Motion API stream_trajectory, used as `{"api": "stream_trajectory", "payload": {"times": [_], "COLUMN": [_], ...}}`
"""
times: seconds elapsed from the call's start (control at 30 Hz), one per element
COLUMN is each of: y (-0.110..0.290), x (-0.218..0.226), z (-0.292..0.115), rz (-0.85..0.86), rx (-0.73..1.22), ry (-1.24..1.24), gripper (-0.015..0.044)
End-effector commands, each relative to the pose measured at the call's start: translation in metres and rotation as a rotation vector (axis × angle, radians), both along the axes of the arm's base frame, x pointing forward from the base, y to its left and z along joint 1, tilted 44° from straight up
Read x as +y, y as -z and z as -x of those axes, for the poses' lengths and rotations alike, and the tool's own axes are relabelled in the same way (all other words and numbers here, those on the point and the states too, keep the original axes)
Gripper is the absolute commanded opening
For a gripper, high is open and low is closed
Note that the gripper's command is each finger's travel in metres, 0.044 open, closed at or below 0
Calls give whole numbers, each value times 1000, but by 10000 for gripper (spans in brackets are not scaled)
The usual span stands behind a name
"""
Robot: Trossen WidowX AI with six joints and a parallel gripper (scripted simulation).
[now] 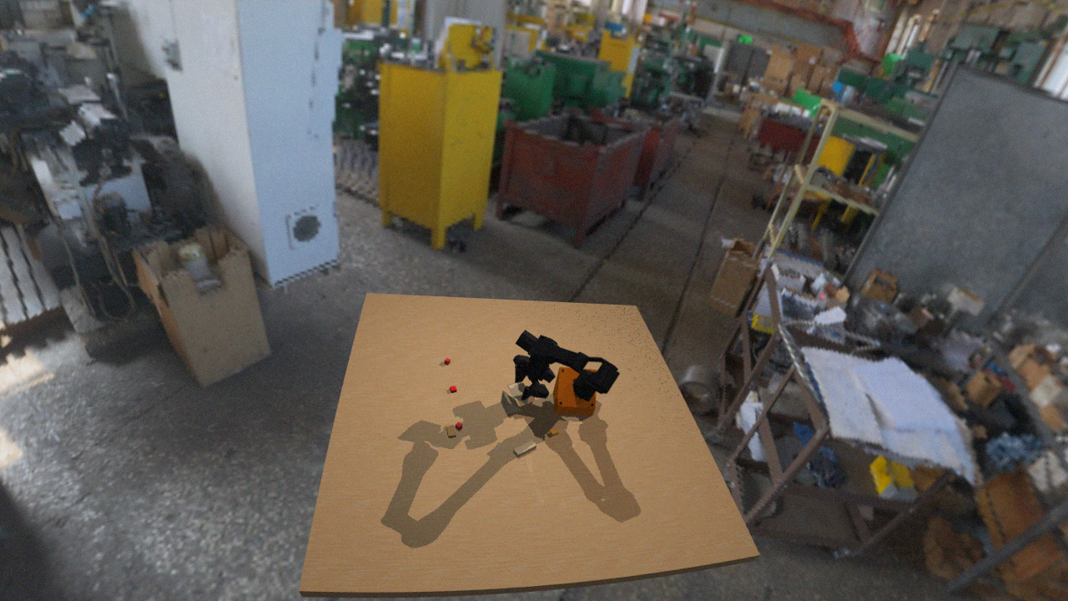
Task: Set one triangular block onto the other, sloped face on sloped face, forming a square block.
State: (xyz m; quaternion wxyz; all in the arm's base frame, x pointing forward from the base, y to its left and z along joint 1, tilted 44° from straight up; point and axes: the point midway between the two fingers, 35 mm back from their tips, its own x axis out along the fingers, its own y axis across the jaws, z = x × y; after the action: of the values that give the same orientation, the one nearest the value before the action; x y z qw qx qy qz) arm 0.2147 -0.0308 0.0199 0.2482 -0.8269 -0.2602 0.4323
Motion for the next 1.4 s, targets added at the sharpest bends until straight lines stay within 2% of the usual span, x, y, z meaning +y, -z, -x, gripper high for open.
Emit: {"api": "stream_trajectory", "payload": {"times": [0.0, 1.37], "y": [1, 9], "x": [2, 11], "z": [-2, -9], "rz": [-6, -11], "rx": [-10, -13], "ry": [5, 8], "gripper": [0, 0]}}
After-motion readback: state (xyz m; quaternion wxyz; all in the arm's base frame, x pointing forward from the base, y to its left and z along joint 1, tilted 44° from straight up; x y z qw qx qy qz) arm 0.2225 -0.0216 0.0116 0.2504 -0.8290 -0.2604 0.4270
